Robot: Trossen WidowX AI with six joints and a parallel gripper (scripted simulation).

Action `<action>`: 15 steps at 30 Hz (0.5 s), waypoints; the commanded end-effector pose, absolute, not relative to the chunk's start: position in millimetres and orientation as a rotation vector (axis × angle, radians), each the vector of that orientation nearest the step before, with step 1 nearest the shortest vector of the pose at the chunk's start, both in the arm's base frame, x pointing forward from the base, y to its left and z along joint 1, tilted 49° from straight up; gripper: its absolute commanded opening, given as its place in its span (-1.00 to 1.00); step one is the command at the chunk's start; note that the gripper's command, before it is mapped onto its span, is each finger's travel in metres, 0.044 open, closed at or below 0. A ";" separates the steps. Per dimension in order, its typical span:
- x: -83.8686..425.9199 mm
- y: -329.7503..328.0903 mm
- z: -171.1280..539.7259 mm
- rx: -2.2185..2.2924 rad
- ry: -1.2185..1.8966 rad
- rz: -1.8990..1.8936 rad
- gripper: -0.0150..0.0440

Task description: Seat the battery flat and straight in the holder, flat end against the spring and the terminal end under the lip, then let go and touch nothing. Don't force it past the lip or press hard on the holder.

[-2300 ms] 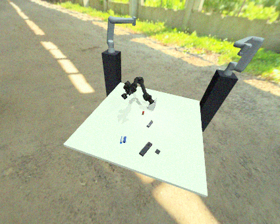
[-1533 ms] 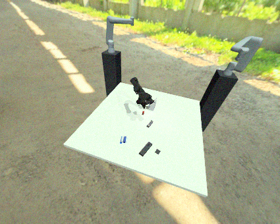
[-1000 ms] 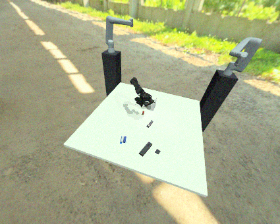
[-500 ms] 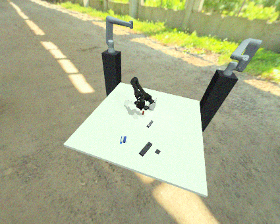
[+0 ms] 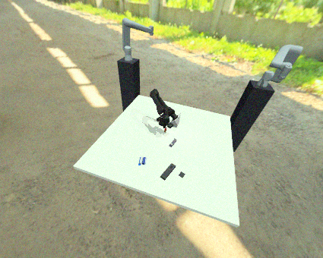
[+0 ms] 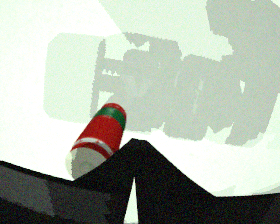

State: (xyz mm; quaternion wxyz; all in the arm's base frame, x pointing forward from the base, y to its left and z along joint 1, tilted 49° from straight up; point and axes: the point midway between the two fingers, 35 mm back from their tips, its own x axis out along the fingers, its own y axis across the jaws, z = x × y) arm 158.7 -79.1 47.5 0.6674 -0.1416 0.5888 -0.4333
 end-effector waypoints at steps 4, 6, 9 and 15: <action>165.7 -71.4 39.9 -0.311 1.326 -0.975 -0.49; 167.0 -69.4 37.6 -0.311 1.326 -0.975 -0.49; 168.8 -66.5 34.1 -0.311 1.326 -0.975 -0.49; 172.1 -60.6 26.8 -0.311 1.326 -0.976 -0.49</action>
